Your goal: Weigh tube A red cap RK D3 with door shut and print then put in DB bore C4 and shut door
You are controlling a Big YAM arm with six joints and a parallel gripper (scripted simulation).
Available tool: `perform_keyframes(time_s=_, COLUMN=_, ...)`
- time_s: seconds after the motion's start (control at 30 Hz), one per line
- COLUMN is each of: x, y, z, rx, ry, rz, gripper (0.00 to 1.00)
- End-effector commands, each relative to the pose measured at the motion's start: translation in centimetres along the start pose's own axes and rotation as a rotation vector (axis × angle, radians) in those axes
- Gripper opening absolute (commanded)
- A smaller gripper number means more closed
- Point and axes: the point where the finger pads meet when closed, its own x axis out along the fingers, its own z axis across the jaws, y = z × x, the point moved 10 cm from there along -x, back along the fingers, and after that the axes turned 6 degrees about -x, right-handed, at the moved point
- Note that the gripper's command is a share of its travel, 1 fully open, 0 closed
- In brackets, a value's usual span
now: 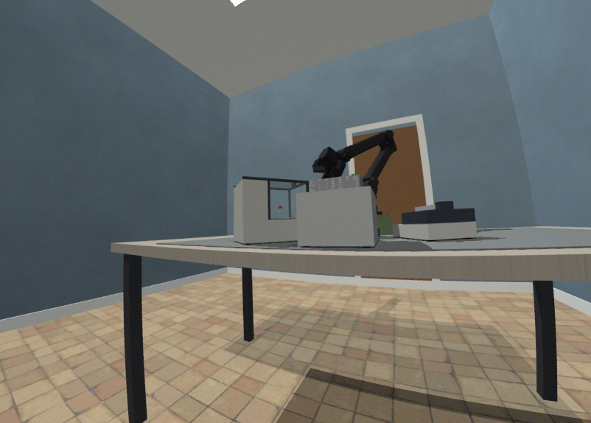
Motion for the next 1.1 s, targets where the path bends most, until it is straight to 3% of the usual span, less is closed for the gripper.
perform_keyframes(time_s=0.0, x=-0.8, y=-1.5, z=0.0, rx=0.002, ry=0.002, rz=-0.026, gripper=0.0)
perform_keyframes(time_s=0.03, x=-1.6, y=-2.1, z=-0.1, rx=0.002, ry=0.001, rz=-0.05, gripper=0.3)
perform_keyframes(time_s=1.07, x=-6.3, y=-5.0, z=-0.4, rx=0.003, ry=0.001, rz=-0.066, gripper=0.3)
